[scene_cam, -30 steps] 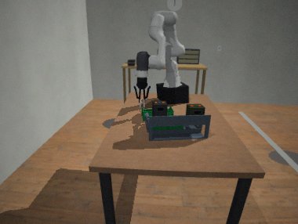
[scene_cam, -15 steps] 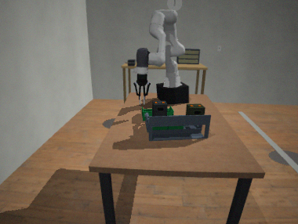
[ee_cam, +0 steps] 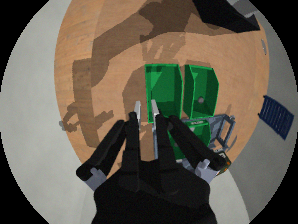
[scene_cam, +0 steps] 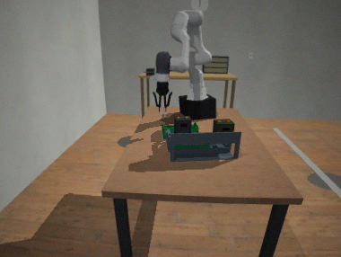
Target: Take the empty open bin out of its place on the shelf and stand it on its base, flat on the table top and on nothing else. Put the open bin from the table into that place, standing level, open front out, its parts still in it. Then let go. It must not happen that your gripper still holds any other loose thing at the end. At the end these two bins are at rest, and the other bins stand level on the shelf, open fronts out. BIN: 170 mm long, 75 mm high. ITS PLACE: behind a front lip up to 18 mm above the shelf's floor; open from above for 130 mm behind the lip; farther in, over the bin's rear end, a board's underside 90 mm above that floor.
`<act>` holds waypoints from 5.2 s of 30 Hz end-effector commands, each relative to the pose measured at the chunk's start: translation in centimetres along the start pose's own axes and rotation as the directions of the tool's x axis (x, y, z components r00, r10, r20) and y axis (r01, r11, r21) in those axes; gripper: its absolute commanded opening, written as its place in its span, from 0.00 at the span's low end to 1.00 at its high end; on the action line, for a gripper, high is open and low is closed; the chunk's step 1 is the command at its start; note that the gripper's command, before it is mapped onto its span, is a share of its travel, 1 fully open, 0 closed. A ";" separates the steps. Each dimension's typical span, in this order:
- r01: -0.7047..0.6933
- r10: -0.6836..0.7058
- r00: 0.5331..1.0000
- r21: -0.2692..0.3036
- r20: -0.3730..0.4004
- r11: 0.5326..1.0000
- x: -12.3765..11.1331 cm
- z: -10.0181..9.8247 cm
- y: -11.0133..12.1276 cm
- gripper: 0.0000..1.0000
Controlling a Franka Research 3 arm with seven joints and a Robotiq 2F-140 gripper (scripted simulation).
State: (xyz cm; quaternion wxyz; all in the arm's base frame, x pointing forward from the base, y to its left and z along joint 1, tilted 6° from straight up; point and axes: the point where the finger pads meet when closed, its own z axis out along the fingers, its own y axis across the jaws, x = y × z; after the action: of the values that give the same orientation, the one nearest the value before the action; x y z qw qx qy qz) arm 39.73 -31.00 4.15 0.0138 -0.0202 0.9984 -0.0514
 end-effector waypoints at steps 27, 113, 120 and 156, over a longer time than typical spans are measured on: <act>-0.016 0.016 1.000 -0.005 -0.011 1.000 0.3 -1.2 0.2 0.15; -0.023 0.023 1.000 -0.005 -0.011 1.000 0.0 -1.8 13.9 0.15; -0.023 0.023 1.000 -0.005 -0.011 1.000 0.1 -1.1 13.9 0.15; -0.023 0.023 1.000 -0.005 -0.011 1.000 0.1 4.2 13.9 0.15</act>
State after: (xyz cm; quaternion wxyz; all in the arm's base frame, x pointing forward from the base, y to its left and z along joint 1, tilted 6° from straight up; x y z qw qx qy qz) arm 38.83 -17.48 -1.38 0.0036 -0.0018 0.9988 -0.0486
